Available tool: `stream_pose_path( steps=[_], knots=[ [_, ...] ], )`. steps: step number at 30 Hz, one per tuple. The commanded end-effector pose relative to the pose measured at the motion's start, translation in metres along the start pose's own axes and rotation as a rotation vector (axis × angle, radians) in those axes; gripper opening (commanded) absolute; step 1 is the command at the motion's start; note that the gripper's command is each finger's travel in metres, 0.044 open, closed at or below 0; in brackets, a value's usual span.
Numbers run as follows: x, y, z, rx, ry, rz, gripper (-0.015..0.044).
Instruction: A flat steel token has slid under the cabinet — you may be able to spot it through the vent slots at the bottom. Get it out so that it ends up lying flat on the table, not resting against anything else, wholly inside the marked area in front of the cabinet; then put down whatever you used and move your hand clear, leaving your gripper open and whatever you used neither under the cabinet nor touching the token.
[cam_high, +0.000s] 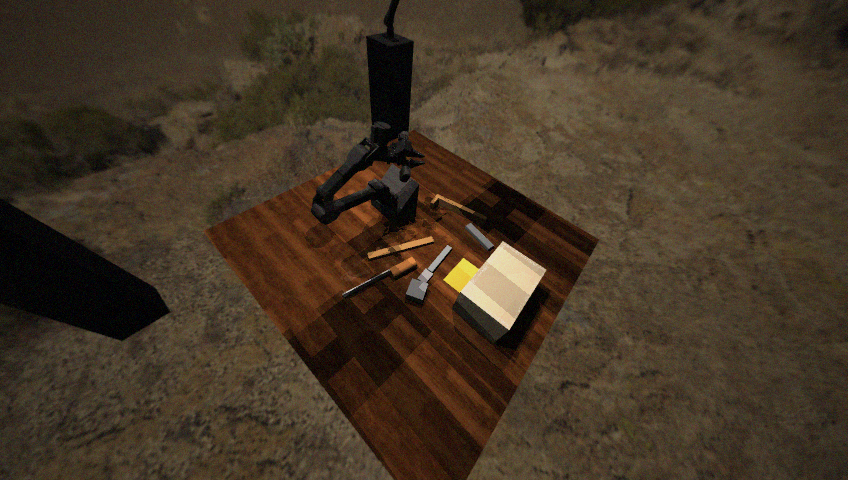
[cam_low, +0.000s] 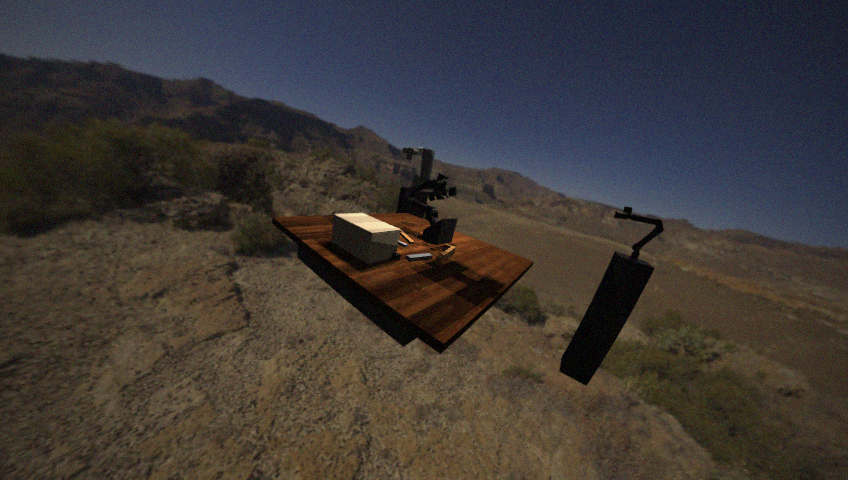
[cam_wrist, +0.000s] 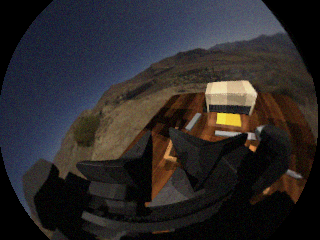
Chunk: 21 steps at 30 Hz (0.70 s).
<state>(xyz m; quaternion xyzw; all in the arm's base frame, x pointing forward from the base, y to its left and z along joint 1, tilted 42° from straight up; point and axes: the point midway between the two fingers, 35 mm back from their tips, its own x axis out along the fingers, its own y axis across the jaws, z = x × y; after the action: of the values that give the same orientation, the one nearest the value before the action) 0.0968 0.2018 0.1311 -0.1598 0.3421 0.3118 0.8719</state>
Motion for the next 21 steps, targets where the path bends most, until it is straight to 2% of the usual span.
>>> stream_pose_path(
  steps=[1,21],
  knots=[
    [0.007,-0.027,0.015,0.033,0.027,-0.114,0.0120],
    [0.012,-0.165,0.040,0.182,0.245,-0.561,0.0120]
  ],
)
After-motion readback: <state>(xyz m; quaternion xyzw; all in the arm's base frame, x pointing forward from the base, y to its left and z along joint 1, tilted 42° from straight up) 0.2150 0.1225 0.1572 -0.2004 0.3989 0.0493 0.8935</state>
